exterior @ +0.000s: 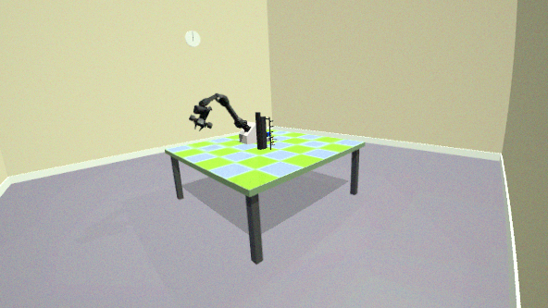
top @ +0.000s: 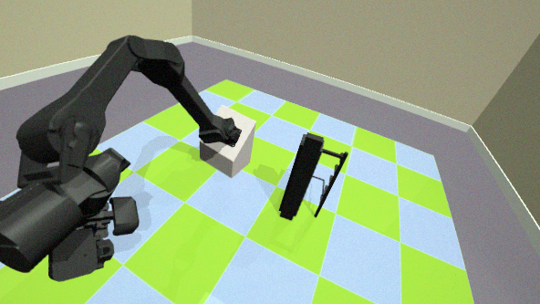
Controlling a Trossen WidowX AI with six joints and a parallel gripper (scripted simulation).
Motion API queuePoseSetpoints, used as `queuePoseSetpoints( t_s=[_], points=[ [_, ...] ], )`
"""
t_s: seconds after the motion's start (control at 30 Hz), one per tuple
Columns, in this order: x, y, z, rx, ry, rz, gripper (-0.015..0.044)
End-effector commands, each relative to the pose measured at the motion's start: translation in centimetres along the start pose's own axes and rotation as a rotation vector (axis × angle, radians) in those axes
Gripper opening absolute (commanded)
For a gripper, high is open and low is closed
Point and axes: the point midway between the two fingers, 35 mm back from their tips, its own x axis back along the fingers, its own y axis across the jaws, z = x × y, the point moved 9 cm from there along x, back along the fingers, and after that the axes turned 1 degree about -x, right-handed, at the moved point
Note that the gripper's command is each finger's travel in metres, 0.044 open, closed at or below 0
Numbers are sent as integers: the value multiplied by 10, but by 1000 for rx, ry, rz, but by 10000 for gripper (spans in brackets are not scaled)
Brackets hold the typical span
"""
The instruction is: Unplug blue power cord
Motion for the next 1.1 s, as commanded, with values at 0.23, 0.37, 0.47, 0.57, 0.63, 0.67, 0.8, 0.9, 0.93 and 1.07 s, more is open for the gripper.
queuePoseSetpoints(
  t_s=[0.23,0.37,0.47,0.57,0.63,0.67,0.8,0.9,0.93,1.07],
  points=[
    [26,56,-67,157,-279,-131,160],
    [41,78,-86,213,-373,-174,160],
    [55,95,-98,255,-442,-205,160],
    [69,113,-109,298,-509,-236,160],
    [80,125,-115,327,-554,-256,160],
    [85,131,-118,342,-576,-266,160],
    [107,155,-126,400,-661,-303,160],
    [123,171,-130,442,-720,-329,160],
    [129,177,-131,456,-740,-338,160],
    [152,200,-133,513,-818,-371,160]
  ],
)
